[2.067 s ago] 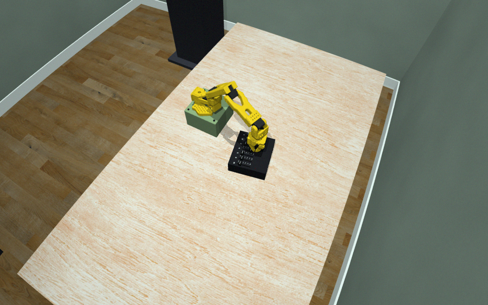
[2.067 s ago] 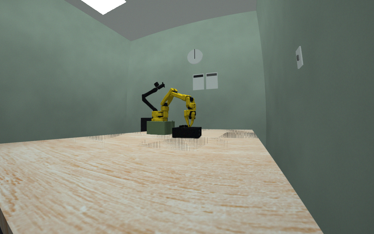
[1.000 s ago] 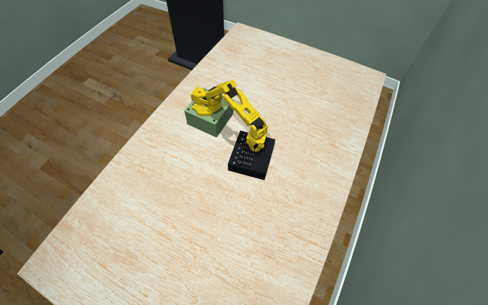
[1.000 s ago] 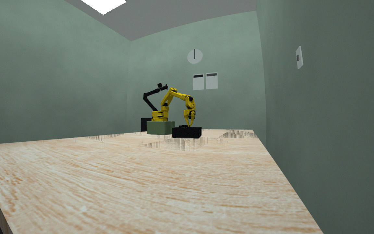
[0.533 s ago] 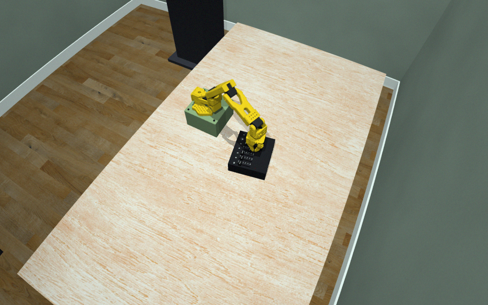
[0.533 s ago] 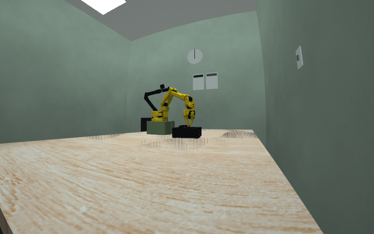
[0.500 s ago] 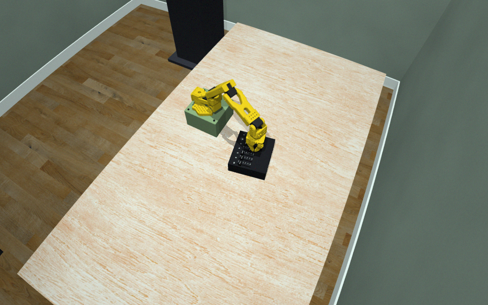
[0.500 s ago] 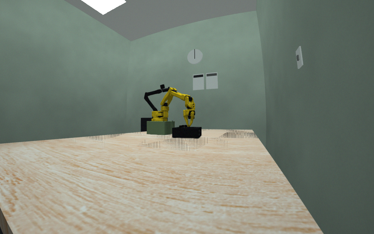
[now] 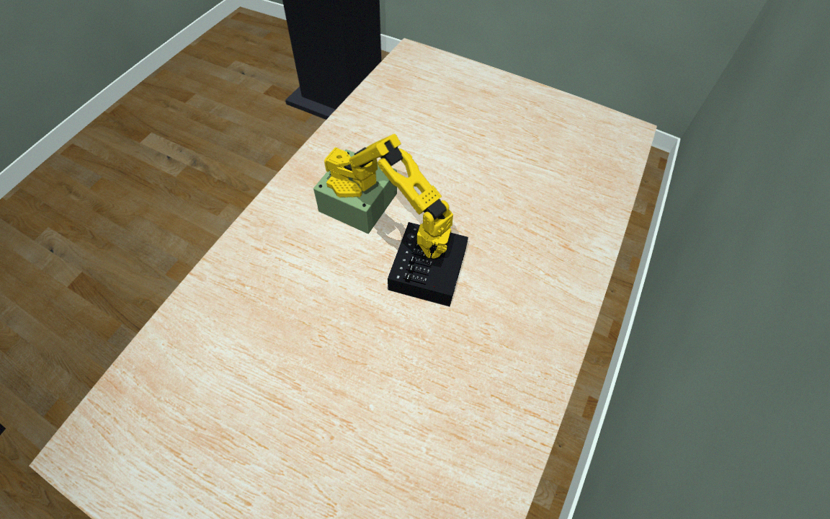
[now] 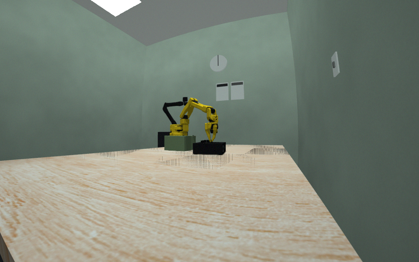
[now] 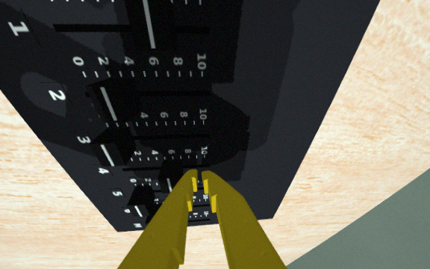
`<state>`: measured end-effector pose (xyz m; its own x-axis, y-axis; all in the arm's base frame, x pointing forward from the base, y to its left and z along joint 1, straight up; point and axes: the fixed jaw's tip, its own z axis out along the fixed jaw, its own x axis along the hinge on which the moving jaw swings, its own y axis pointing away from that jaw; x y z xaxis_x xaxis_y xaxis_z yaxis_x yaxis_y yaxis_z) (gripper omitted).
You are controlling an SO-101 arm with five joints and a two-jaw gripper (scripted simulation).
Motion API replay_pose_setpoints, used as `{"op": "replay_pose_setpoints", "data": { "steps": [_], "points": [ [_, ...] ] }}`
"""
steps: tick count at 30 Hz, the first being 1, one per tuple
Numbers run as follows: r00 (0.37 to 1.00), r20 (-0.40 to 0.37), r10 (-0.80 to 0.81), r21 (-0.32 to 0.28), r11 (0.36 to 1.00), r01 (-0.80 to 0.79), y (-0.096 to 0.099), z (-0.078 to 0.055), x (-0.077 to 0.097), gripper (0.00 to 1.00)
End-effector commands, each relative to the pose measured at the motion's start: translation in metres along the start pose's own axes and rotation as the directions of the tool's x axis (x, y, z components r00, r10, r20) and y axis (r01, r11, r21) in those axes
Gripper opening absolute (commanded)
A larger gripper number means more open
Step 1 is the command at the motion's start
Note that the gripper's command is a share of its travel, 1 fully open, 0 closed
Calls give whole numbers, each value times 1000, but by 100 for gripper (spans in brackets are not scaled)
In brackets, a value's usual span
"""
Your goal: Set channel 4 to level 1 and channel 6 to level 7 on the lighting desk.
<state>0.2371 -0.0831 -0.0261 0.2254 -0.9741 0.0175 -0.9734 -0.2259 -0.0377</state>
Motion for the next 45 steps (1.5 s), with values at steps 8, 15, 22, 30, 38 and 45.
{"op": "replay_pose_setpoints", "data": {
  "steps": [8, 15, 22, 30, 38, 45],
  "points": [
    [1000, 14, 25, -33, 999, -24, 14, 6, 3, 0],
    [1000, 14, 25, -33, 999, -24, 14, 6, 3, 0],
    [1000, 14, 25, -33, 999, -24, 17, 6, 2, 0],
    [1000, 14, 25, -33, 999, -24, 17, 6, 2, 0],
    [1000, 14, 25, -33, 999, -24, 19, 7, 2, 0],
    [1000, 14, 25, -33, 999, -24, 20, 7, 1, 0]
  ]
}}
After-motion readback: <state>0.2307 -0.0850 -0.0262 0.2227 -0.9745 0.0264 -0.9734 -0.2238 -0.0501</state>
